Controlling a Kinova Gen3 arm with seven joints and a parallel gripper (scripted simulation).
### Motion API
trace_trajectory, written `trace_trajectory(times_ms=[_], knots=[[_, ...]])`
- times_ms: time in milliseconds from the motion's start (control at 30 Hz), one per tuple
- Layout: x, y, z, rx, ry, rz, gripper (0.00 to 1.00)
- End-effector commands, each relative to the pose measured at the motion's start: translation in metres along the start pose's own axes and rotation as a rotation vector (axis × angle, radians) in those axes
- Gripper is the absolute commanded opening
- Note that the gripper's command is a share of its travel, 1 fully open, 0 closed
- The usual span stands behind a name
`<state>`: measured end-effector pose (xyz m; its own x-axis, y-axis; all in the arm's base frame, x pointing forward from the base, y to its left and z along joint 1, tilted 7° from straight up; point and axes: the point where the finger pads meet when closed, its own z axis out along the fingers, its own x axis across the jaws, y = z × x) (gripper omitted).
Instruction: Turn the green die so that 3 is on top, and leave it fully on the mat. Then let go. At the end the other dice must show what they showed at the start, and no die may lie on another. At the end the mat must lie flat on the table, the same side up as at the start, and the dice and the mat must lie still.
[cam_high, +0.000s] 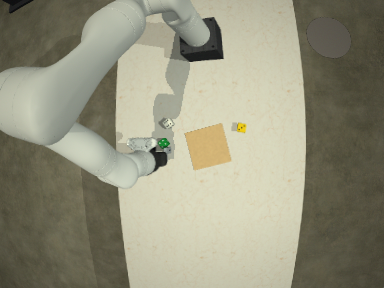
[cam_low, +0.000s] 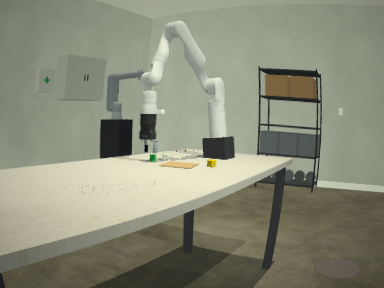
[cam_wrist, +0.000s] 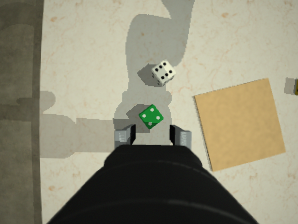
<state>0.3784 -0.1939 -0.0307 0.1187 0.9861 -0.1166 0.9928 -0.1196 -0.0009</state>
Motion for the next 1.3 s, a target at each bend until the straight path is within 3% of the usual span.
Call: trace_trajectory(times_ms=[0,467,1267], knots=[[0.005,-0.010,-0.001,-0.006,0.002,-0.006,1.00],[0.019,-0.062,-0.001,-0.006,0.002,-0.006,1.00],[0.019,-0.063,-0.001,-0.006,0.002,-0.006,1.00]])
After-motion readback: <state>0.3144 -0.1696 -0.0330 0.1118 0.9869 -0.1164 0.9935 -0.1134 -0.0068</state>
